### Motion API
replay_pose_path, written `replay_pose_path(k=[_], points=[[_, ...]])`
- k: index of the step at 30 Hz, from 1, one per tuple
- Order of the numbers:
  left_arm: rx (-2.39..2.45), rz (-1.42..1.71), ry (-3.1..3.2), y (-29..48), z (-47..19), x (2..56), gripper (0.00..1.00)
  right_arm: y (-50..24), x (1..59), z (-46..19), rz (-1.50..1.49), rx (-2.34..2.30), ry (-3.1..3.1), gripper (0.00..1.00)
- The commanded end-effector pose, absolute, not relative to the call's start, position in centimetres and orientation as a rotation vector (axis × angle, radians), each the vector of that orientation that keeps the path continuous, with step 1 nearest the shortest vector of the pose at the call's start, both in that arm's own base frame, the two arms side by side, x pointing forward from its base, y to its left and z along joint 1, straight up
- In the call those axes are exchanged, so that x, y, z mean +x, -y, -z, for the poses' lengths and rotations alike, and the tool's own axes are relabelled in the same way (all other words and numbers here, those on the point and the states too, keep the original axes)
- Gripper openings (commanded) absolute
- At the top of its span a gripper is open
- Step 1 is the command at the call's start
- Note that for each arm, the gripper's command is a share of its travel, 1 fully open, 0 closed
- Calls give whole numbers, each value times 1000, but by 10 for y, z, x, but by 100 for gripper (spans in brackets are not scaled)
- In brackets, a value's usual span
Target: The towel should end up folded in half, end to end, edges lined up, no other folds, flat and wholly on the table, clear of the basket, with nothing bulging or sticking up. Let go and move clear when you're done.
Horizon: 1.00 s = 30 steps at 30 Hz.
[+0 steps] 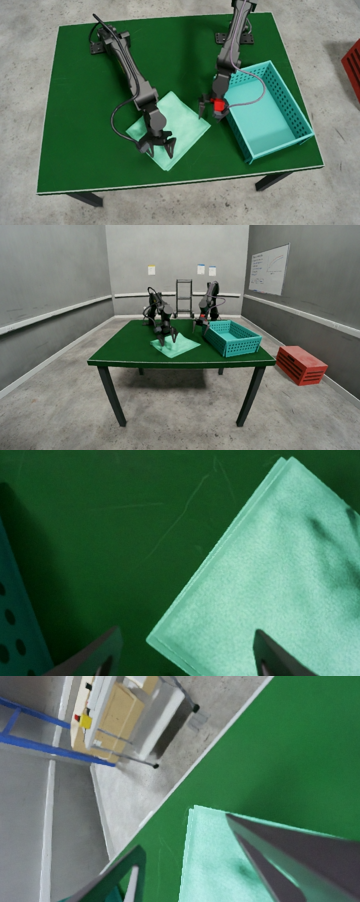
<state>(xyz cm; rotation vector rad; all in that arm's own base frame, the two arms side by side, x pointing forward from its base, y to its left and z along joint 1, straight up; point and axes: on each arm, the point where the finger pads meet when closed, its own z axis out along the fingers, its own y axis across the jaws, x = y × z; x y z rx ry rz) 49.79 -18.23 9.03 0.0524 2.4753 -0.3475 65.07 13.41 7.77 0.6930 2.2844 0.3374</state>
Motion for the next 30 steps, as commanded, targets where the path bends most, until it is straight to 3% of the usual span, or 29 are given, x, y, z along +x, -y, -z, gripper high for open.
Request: replay_pose_path(k=[1,21,30], points=[[53,351,-2463,181,-96,499,78,-139,657,-120,-367,669,-2213,84],[53,351,-2463,181,-96,499,78,-139,657,-120,-367,669,-2213,84],[49,342,-2460,167,-132,474,78,-135,627,-134,-352,674,-2245,84]])
